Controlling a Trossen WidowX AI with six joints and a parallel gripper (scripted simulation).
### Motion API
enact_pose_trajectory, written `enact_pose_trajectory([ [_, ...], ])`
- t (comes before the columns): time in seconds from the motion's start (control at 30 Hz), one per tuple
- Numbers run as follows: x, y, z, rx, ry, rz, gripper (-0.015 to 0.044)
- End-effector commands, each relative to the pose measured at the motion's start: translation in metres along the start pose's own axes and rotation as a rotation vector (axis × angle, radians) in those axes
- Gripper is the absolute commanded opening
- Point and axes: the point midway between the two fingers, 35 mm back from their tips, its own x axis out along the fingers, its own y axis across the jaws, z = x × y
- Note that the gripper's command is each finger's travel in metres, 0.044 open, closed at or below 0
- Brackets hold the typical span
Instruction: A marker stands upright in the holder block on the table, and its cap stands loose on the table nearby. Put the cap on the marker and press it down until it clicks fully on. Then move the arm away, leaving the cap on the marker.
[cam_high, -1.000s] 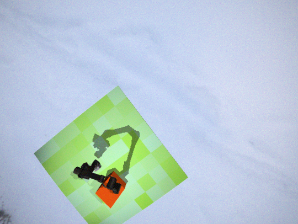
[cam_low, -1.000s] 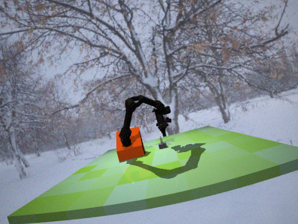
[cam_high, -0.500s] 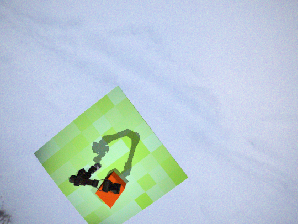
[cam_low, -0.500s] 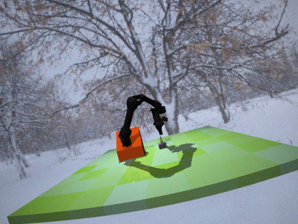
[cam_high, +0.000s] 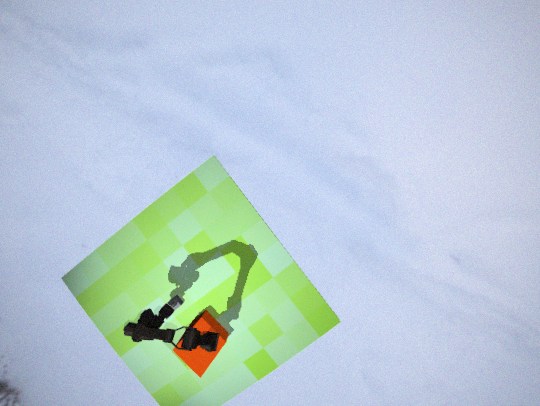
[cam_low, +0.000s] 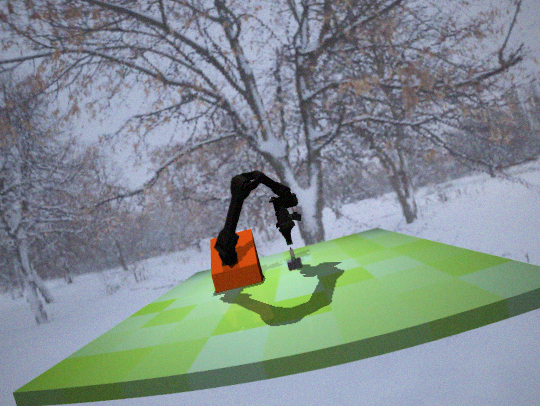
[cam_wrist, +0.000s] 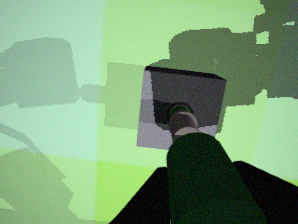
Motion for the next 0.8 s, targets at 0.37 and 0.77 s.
enact_pose_trajectory([
  [0.37,0.022,0.001,0.000,-0.004,0.000,-0.001,0.0000],
  [0.77,0.041,0.001,0.000,-0.004,0.000,-0.002,0.0000],
])
